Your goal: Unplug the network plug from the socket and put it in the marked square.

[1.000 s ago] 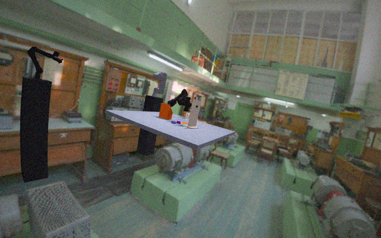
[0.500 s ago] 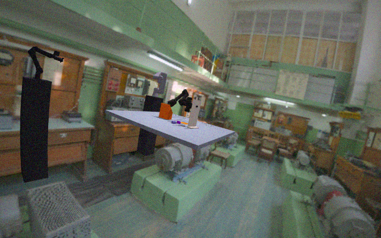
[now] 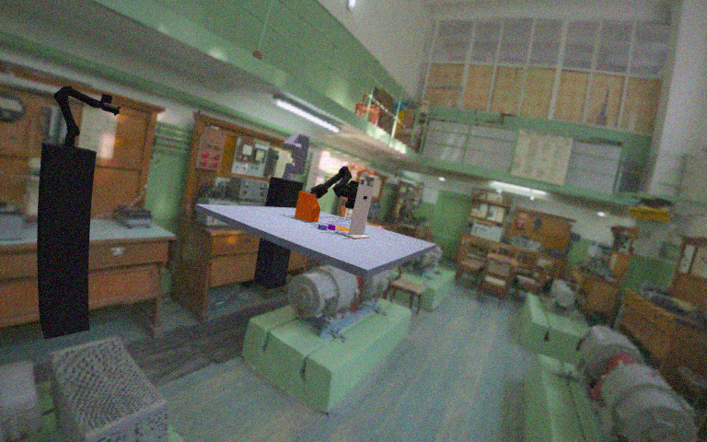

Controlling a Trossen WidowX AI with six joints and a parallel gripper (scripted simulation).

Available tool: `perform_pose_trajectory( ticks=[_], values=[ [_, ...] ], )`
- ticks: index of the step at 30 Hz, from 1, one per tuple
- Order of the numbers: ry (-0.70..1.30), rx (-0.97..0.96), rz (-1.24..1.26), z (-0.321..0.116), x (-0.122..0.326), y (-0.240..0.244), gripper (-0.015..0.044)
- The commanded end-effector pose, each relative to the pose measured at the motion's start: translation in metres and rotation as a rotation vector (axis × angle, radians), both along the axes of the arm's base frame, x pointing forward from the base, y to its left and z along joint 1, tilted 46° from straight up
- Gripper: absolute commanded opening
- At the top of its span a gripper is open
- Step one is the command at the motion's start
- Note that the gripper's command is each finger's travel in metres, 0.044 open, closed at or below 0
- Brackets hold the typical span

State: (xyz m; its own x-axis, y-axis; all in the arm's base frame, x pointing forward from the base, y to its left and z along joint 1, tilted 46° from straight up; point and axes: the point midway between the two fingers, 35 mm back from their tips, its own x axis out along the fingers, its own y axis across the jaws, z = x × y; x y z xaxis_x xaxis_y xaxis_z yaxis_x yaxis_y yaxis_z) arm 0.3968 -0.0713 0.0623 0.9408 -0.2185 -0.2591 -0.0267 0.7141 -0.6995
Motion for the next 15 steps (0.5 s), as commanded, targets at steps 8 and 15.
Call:
perform_pose_trajectory(
  ticks=[8, 15],
  values=[
    [-0.003, 0.003, -0.004, -0.001, 0.016, -0.001, 0.0156],
    [-0.003, 0.003, -0.004, -0.001, 0.020, -0.001, 0.0116]
  ],
)
